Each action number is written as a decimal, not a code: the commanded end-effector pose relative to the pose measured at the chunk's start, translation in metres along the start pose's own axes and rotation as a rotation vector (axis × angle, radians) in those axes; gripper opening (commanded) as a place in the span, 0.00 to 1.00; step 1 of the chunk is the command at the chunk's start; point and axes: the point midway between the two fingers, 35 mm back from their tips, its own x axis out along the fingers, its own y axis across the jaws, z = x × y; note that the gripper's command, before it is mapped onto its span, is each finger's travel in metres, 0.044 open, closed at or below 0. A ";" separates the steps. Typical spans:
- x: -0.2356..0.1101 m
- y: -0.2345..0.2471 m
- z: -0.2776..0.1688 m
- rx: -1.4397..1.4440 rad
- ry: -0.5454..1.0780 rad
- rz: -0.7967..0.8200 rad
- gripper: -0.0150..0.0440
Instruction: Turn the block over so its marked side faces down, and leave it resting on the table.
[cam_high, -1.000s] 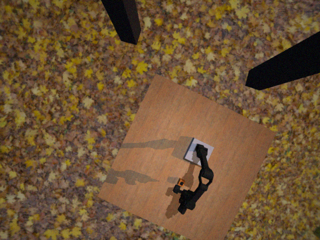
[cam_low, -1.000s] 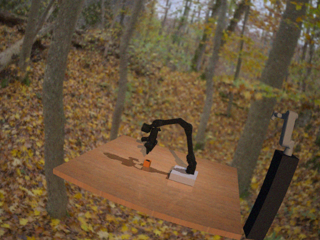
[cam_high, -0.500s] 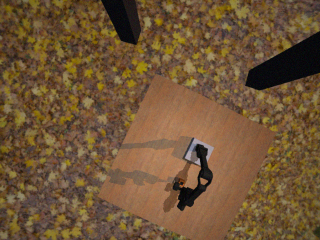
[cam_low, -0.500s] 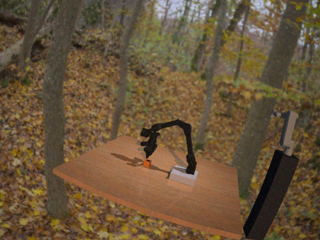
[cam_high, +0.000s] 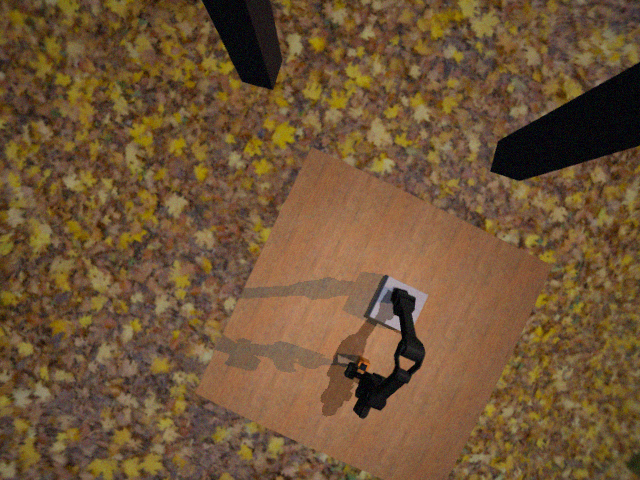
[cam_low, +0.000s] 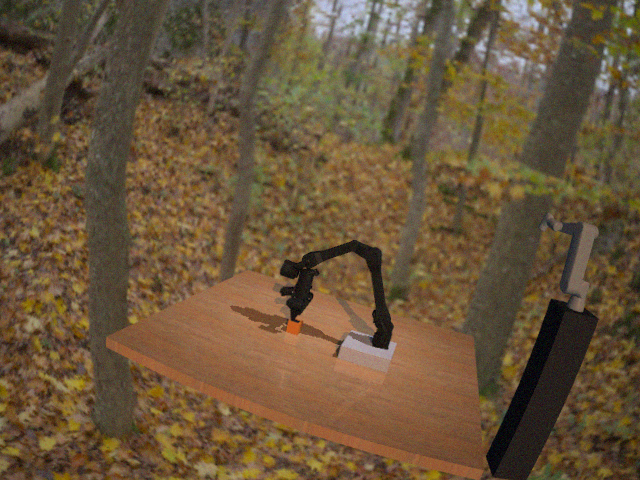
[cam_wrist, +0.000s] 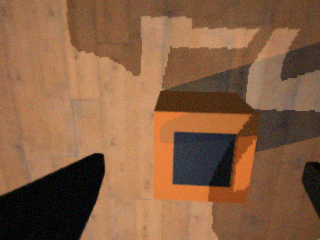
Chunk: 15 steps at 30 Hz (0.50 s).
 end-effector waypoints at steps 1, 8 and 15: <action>0.012 -0.001 -0.004 -0.001 0.019 -0.006 1.00; 0.023 -0.001 -0.004 -0.001 0.019 -0.006 1.00; 0.034 -0.001 -0.005 -0.001 0.019 -0.006 1.00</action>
